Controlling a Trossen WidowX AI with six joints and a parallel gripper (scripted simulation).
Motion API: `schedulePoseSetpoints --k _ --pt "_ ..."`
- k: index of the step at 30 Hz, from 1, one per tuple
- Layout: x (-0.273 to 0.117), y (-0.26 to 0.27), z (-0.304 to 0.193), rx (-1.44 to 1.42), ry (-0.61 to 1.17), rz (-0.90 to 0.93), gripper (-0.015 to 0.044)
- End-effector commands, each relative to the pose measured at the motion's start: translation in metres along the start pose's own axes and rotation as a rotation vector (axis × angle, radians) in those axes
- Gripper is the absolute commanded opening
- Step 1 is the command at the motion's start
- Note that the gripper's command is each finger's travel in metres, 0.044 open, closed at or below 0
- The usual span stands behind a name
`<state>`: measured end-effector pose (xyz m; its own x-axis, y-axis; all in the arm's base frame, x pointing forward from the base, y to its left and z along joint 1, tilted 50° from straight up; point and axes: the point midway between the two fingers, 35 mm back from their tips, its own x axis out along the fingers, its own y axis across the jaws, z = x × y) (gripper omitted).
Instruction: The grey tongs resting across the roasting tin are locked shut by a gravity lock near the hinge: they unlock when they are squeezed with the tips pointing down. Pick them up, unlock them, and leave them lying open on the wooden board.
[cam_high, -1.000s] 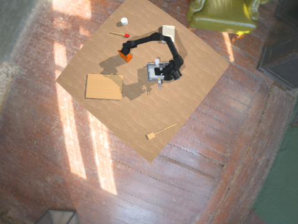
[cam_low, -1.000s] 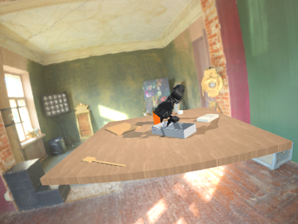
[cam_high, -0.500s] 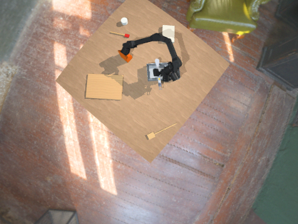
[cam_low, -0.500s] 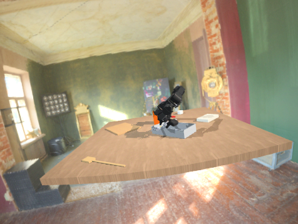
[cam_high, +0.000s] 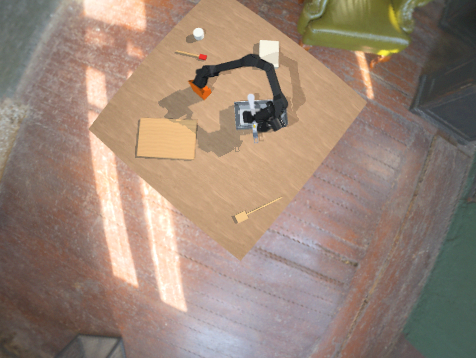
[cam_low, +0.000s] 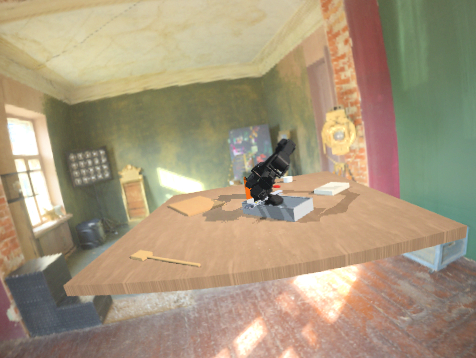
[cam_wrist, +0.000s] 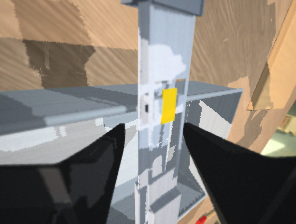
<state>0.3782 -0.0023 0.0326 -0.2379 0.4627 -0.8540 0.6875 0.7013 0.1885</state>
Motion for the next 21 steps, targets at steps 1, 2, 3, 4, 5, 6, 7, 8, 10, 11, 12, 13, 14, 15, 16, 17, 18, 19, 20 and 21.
schedulePoseSetpoints --k 1,2,3,4,5,6,7,8,10,11,12,13,14,15,16,17,18,19,20,21 --pt "-0.001 0.0 0.0 0.0 -0.001 0.001 0.0181" --pt "-0.001 0.0 0.0 0.0 -0.001 0.001 0.0155" --pt "-0.001 0.0 0.0 0.0 -0.001 0.001 0.0129" --pt "-0.001 0.0 0.0 0.0 -0.001 0.001 0.0103" --pt "-0.001 0.0 0.0 0.0 -0.001 0.001 0.0096" --pt "-0.001 0.0 0.0 0.0 -0.001 0.001 0.0089" --pt "-0.001 0.0 0.0 0.0 -0.001 0.001 0.0082" --pt "-0.001 0.0 0.0 0.0 -0.001 0.001 0.0076" --pt "-0.001 0.0 0.0 0.0 -0.001 0.001 0.0062" --pt "-0.001 0.0 0.0 0.0 -0.001 0.001 0.0056" --pt "-0.001 0.0 0.0 0.0 -0.001 0.001 0.0049" --pt "-0.001 0.0 0.0 0.0 -0.001 0.001 0.0042" --pt "-0.001 0.0 0.0 0.0 -0.001 0.001 0.0016" --pt "-0.001 0.0 0.0 0.0 -0.001 0.001 -0.001" --pt "-0.001 0.0 0.0 0.0 -0.001 0.001 -0.0036" --pt "-0.001 0.0 0.0 0.0 -0.001 0.001 -0.0063" --pt "-0.001 0.0 0.0 0.0 -0.001 0.001 -0.0089" --pt "-0.004 -0.001 0.0 0.003 -0.003 0.003 -0.0115" --pt "-0.008 -0.004 0.001 0.008 -0.005 0.005 -0.0141" --pt "-0.016 -0.008 0.001 0.015 -0.009 0.009 -0.015"
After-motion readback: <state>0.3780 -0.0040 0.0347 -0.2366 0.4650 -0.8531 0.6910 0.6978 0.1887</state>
